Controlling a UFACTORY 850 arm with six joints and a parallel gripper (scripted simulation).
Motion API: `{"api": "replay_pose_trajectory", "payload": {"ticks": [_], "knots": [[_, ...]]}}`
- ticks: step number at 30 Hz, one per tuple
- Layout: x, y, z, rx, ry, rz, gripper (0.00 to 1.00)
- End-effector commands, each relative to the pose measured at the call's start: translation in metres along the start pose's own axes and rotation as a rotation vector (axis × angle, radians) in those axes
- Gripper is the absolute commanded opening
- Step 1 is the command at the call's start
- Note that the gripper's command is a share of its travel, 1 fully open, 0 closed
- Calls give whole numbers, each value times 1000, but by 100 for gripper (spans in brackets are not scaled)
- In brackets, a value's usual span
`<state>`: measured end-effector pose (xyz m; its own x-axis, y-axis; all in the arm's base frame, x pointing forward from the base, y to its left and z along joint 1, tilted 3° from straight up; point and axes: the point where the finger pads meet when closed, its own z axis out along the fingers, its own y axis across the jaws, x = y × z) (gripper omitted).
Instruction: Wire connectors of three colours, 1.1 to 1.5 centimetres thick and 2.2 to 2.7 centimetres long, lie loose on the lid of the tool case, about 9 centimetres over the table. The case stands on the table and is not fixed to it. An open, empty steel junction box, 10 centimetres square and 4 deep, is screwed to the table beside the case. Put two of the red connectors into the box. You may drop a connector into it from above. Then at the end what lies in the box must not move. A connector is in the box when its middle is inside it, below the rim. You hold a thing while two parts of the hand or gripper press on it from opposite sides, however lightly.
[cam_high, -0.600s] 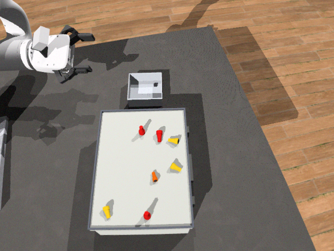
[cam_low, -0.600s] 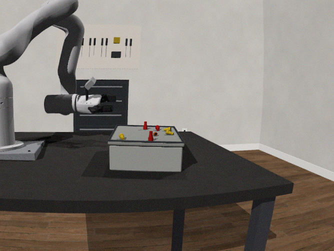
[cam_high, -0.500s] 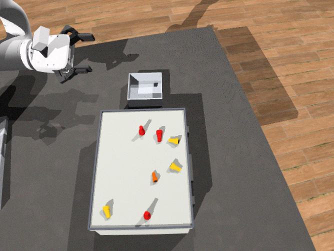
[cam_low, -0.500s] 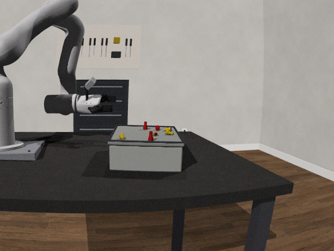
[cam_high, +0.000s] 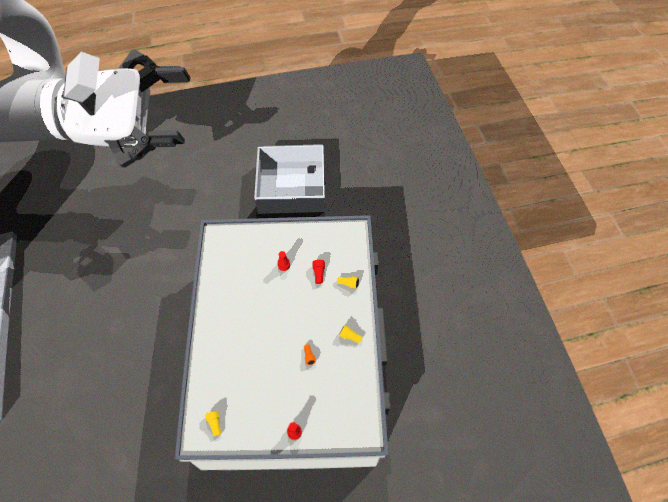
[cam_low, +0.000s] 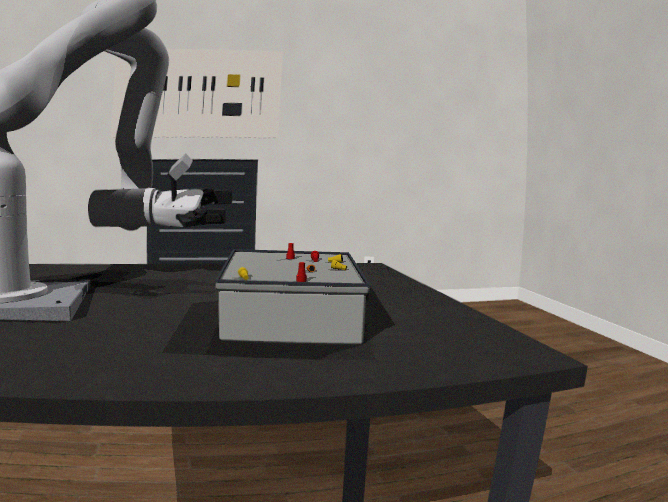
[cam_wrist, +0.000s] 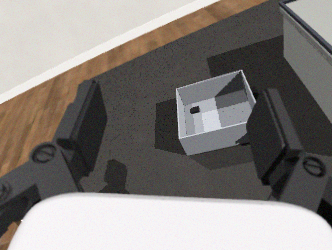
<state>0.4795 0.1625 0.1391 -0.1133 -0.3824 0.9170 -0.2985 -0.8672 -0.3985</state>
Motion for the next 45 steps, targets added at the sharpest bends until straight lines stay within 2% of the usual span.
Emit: {"api": "replay_pose_trajectory", "payload": {"ticks": [1,24,45], "knots": [[0,0,0,0,1,1,100],[-4,-6,3,17,-20,19,100],[-22,-31,16,88,-109,94,100]]}}
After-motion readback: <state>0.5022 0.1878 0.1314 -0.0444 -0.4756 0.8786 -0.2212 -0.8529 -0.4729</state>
